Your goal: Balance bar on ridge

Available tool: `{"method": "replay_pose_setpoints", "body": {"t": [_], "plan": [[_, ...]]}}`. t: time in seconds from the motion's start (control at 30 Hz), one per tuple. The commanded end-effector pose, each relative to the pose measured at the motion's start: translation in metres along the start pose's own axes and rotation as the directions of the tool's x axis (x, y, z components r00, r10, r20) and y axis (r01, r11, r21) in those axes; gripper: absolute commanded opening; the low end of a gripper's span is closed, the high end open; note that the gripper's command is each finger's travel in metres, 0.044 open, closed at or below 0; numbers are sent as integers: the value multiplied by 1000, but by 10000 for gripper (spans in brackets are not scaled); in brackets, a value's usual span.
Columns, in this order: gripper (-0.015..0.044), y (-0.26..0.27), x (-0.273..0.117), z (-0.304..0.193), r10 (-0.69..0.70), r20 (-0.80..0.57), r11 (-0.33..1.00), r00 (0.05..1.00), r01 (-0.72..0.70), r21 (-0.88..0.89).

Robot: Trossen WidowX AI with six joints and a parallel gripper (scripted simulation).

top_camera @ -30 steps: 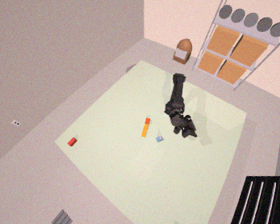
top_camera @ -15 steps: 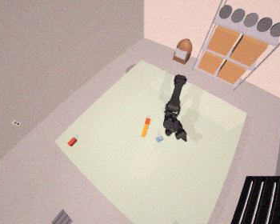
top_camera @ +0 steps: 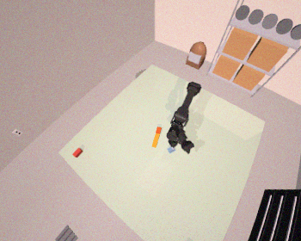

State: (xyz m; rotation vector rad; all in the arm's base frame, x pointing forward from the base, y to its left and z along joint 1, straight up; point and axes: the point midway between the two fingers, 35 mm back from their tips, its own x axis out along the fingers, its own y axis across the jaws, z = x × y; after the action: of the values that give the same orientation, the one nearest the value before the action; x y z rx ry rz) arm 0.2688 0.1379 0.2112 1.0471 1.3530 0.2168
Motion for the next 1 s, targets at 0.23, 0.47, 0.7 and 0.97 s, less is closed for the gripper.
{"method": "replay_pose_setpoints", "body": {"t": [0.23,0.47,0.7,0.97], "plan": [[315,-30,-12,40,-152,120,964,981,174,-199],[315,-52,-22,61,-255,169,904,952,297,-307],[315,-76,-34,78,-360,200,816,911,411,-406],[315,-103,-51,94,-477,213,687,852,513,-514]]}}
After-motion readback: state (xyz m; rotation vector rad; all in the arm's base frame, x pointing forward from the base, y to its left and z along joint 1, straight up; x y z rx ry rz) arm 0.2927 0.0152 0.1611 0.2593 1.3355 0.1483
